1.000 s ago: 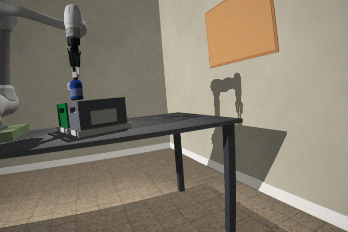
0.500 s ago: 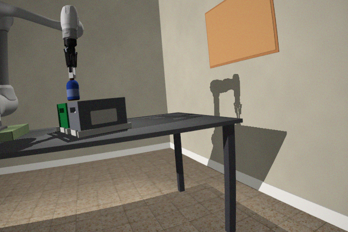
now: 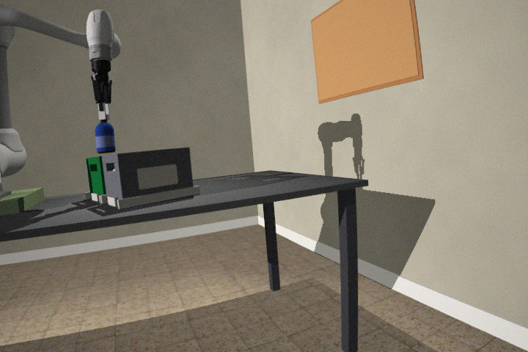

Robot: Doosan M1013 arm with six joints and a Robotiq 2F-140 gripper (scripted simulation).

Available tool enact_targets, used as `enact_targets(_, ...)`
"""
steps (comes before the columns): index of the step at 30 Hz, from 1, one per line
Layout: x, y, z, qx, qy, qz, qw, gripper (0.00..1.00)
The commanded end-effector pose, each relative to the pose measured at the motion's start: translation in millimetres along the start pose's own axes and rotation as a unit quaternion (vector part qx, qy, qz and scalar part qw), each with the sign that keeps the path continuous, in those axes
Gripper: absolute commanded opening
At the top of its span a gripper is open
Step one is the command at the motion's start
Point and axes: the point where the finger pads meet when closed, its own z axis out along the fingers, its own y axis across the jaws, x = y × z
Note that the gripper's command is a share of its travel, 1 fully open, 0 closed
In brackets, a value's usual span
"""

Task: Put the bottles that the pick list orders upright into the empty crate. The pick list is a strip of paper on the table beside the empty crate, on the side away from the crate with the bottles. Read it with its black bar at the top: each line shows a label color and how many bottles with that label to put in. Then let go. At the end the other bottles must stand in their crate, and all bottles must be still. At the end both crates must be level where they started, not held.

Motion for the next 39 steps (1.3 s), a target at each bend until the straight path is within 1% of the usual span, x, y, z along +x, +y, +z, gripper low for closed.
enact_targets(1,-5.2,-1.2,-0.1,0.0,0.0,0.0,1.0,0.0)
enact_targets(39,-1.1,-0.8,-0.1,0.0,0.0,0.0,1.0,0.0)
